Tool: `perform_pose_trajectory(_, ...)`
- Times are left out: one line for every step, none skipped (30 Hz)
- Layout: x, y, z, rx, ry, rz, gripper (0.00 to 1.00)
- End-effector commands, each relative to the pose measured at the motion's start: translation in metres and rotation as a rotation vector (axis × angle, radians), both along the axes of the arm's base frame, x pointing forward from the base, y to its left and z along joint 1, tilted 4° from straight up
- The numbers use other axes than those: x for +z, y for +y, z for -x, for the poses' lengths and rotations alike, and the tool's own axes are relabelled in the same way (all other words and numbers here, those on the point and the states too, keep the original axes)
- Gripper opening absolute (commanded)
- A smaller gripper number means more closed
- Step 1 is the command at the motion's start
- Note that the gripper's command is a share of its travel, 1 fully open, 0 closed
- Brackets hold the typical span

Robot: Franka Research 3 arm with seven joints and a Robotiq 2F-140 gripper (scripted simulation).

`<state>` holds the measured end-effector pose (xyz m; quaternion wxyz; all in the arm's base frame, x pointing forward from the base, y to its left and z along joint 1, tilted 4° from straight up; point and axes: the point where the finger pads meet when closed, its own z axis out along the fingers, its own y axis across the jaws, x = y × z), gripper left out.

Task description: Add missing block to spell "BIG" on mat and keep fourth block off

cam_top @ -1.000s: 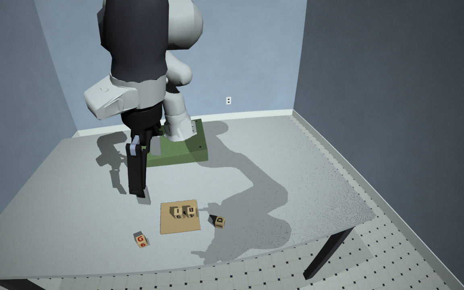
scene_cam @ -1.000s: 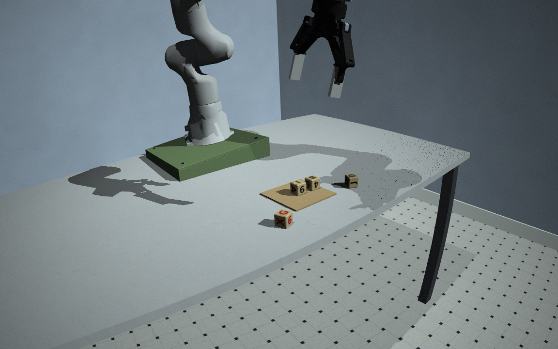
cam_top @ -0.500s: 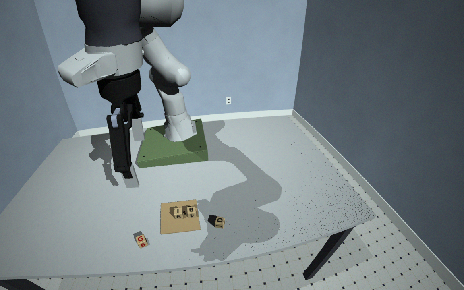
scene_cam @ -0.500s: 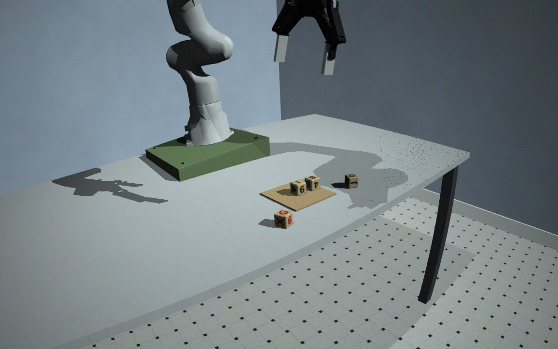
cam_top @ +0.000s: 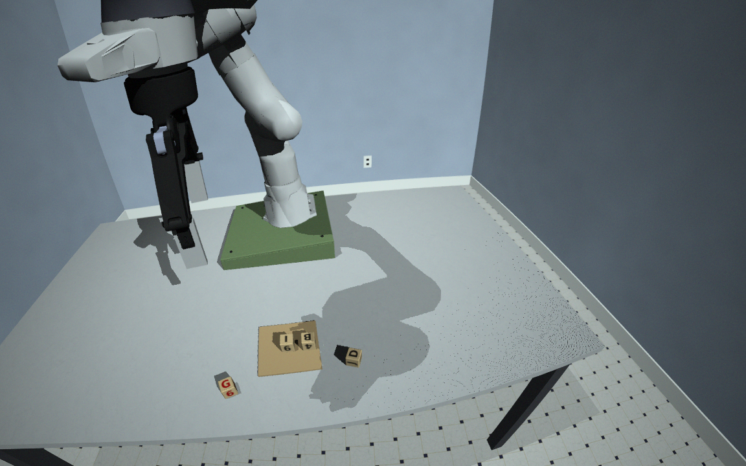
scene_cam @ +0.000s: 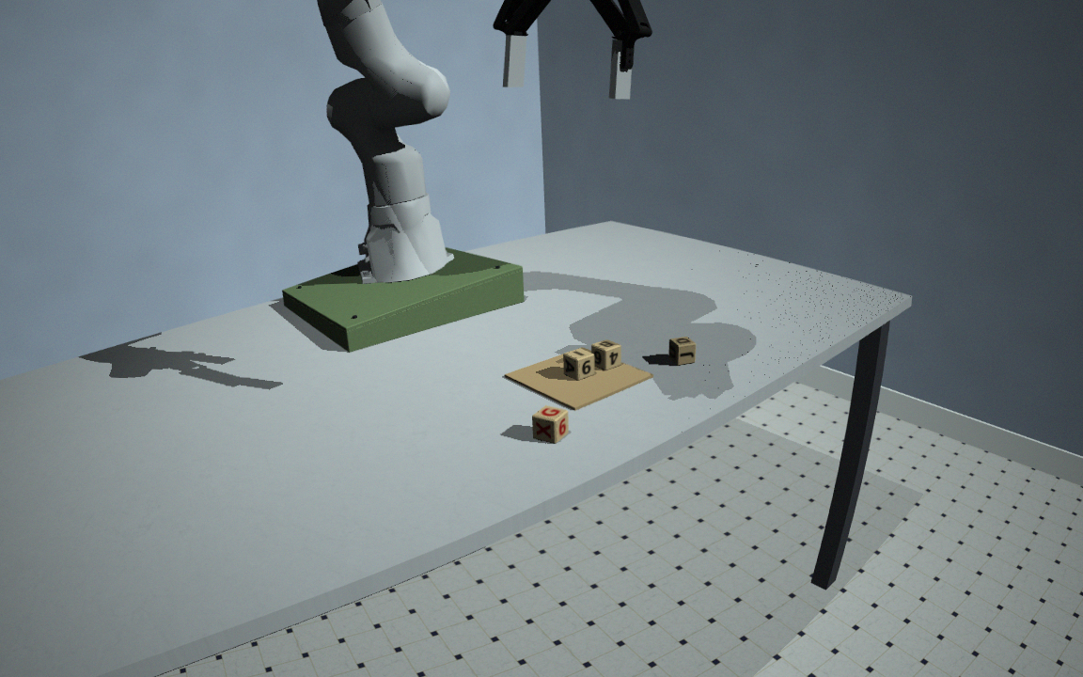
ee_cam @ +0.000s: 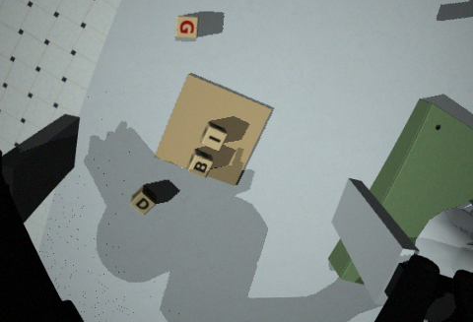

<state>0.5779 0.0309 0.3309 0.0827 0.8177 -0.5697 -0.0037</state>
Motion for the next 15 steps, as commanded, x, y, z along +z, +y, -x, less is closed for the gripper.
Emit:
perform_pose_trajectory(0.011,-0.003,0.004,0.136,0.013,-0.03,1.0)
perform_pose_trajectory(0.014,-0.004,0.005,0.146,0.011,-0.035,1.0)
perform_pose_trajectory(0.018,-0.006,0.005,0.158,0.009,-0.04,1.0)
perform_pose_trajectory(0.021,-0.007,0.006,0.169,0.006,-0.045,1.0)
perform_pose_trajectory(0.024,-0.008,0.006,0.181,0.004,-0.05,1.0)
perform_pose_trajectory(0.027,-0.009,0.007,0.191,0.001,-0.055,1.0)
perform_pose_trajectory(0.027,-0.009,0.007,0.191,0.001,-0.055,1.0)
perform_pose_trajectory(0.027,-0.009,0.007,0.191,0.001,-0.055,1.0)
perform_pose_trajectory(0.036,-0.012,0.009,0.222,-0.006,-0.069,1.0)
perform_pose_trajectory(0.04,-0.013,0.01,0.236,-0.01,-0.075,1.0)
perform_pose_trajectory(0.043,-0.014,0.01,0.247,-0.013,-0.08,1.0)
perform_pose_trajectory(0.046,-0.016,0.011,0.259,-0.016,-0.085,1.0)
perform_pose_trajectory(0.05,-0.017,0.012,0.271,-0.019,-0.09,1.0)
perform_pose_trajectory(0.053,-0.018,0.013,0.283,-0.023,-0.095,1.0)
perform_pose_trajectory(0.056,-0.019,0.013,0.295,-0.026,-0.1,1.0)
